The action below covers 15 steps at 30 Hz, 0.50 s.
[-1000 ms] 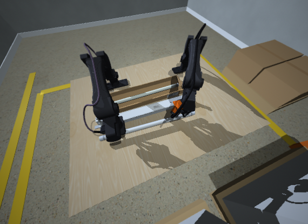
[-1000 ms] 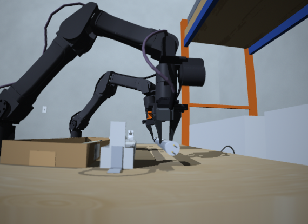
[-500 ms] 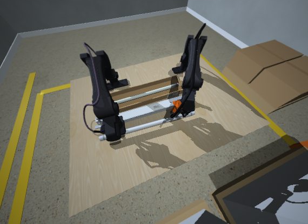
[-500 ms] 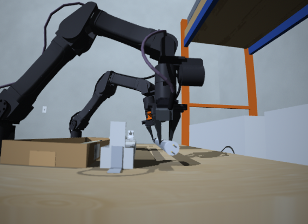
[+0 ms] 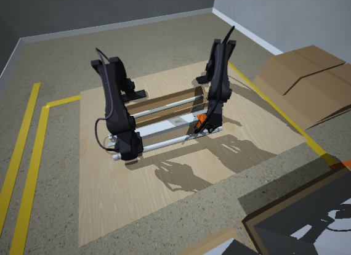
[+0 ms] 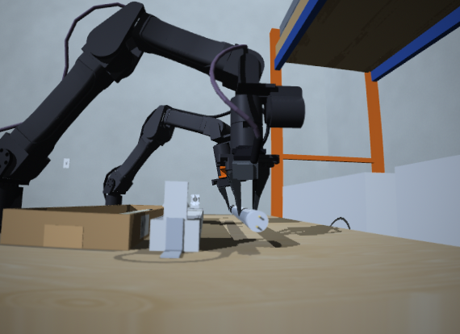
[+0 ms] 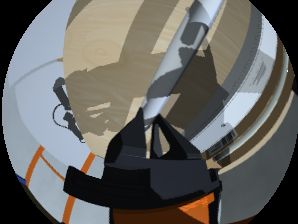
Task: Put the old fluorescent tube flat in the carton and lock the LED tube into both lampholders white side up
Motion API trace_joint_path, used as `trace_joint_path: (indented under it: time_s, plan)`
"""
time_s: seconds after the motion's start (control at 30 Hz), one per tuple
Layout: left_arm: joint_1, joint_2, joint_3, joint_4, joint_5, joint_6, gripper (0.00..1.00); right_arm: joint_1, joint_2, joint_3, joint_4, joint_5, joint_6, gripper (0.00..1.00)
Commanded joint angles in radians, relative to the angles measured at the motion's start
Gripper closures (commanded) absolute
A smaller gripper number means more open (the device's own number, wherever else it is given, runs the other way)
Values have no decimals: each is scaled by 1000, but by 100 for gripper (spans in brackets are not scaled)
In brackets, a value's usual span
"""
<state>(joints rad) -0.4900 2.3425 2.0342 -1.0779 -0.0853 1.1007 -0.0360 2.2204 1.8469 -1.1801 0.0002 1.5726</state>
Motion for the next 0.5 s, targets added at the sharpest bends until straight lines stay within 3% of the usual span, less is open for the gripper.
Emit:
trace_joint_path:
  time_s: [0.0,0.17,0.27,0.47]
  plan:
    - [-1,-47,-21,20,-4,-8,89,0,-31,-1,4,9,8,89]
    - [-13,-51,-24,42,-11,-9,89,-2,-41,-40,36,9,6,89]
    - [4,-63,5,37,-5,-5,89,-2,-43,-5,0,9,6,89]
    - [-5,-55,-39,48,-13,-7,89,-1,-41,-37,41,10,4,89]
